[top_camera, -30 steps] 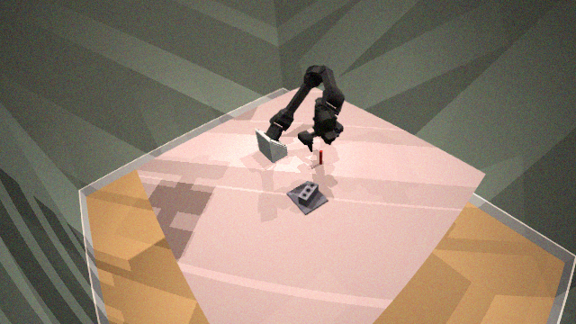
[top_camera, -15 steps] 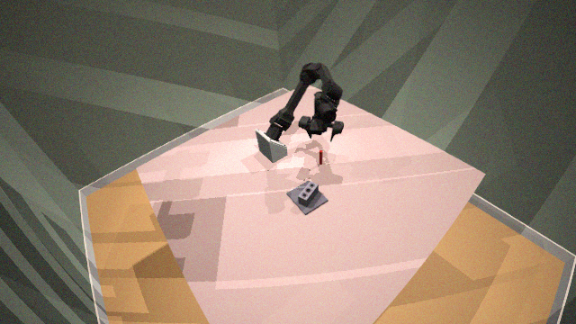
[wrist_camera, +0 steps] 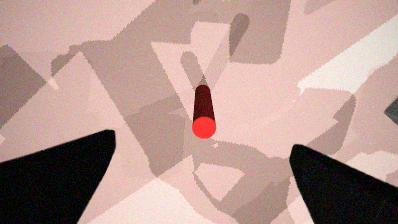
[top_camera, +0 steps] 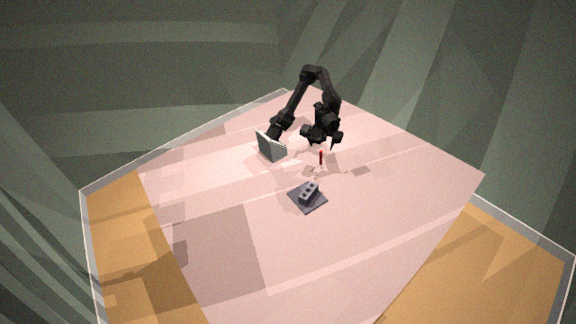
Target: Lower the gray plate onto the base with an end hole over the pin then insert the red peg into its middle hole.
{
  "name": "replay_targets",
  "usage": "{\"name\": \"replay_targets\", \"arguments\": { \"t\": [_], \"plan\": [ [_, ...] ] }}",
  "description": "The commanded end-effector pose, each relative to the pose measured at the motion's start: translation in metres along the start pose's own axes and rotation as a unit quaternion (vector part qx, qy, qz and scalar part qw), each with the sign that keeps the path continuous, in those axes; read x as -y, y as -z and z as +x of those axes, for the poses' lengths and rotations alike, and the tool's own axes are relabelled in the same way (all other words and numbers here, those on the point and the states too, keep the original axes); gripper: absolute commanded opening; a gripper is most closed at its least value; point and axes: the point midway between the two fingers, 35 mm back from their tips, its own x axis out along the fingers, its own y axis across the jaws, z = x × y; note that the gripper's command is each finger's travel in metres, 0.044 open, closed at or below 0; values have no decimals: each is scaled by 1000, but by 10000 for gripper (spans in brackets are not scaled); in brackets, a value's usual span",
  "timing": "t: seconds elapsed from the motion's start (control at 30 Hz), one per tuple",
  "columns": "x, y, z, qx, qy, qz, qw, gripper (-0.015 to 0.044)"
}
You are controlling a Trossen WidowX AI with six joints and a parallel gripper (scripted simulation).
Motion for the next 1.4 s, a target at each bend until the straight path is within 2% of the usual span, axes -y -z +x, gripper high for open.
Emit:
{"name": "replay_targets", "arguments": {
  "t": [0.0, 1.17, 1.37],
  "plan": [
    [0, 0, 5, 0, -3, 1, 1000, 440],
    [0, 0, 59, -1, -4, 1, 1000, 440],
    [0, 0, 59, -1, -4, 1, 1000, 282]
  ]
}}
